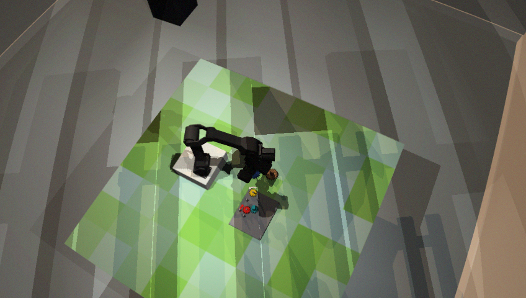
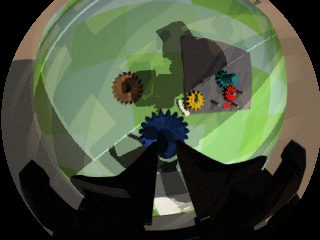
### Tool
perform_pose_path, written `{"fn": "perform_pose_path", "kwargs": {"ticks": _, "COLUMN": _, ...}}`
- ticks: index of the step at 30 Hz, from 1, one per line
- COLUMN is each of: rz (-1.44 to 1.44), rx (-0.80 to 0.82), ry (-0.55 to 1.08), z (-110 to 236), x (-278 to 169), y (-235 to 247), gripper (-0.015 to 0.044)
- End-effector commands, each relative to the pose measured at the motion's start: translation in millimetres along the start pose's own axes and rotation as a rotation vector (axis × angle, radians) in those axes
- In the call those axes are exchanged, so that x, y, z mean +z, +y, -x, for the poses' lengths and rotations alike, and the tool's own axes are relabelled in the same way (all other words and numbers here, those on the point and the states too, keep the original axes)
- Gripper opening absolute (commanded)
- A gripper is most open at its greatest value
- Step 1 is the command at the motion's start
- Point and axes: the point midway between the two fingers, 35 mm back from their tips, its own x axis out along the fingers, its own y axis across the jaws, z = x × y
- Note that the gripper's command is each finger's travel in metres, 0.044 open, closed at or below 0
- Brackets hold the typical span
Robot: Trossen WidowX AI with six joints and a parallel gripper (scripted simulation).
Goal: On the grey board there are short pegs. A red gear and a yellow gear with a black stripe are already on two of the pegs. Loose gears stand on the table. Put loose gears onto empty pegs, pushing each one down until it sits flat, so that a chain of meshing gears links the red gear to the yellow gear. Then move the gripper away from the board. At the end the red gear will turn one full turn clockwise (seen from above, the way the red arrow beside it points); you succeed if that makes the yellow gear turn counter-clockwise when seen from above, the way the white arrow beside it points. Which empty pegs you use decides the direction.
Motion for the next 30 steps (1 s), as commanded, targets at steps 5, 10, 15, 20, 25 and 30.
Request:
{"fn": "perform_pose_path", "kwargs": {"ticks": 5, "rz": 0.001, "rx": 0.004, "ry": -0.005, "z": 25, "x": -1, "y": -1, "gripper": 0.0000}}
{"fn": "perform_pose_path", "kwargs": {"ticks": 10, "rz": 0.001, "rx": 0.004, "ry": -0.005, "z": 39, "x": -3, "y": -3, "gripper": 0.0000}}
{"fn": "perform_pose_path", "kwargs": {"ticks": 15, "rz": 0.001, "rx": 0.004, "ry": -0.005, "z": 53, "x": -6, "y": -4, "gripper": 0.0000}}
{"fn": "perform_pose_path", "kwargs": {"ticks": 20, "rz": 0.001, "rx": 0.004, "ry": -0.004, "z": 65, "x": -9, "y": -6, "gripper": 0.0000}}
{"fn": "perform_pose_path", "kwargs": {"ticks": 25, "rz": 0.000, "rx": 0.004, "ry": -0.004, "z": 63, "x": -7, "y": -8, "gripper": 0.0000}}
{"fn": "perform_pose_path", "kwargs": {"ticks": 30, "rz": -0.002, "rx": 0.003, "ry": -0.004, "z": 56, "x": 3, "y": -13, "gripper": 0.0000}}
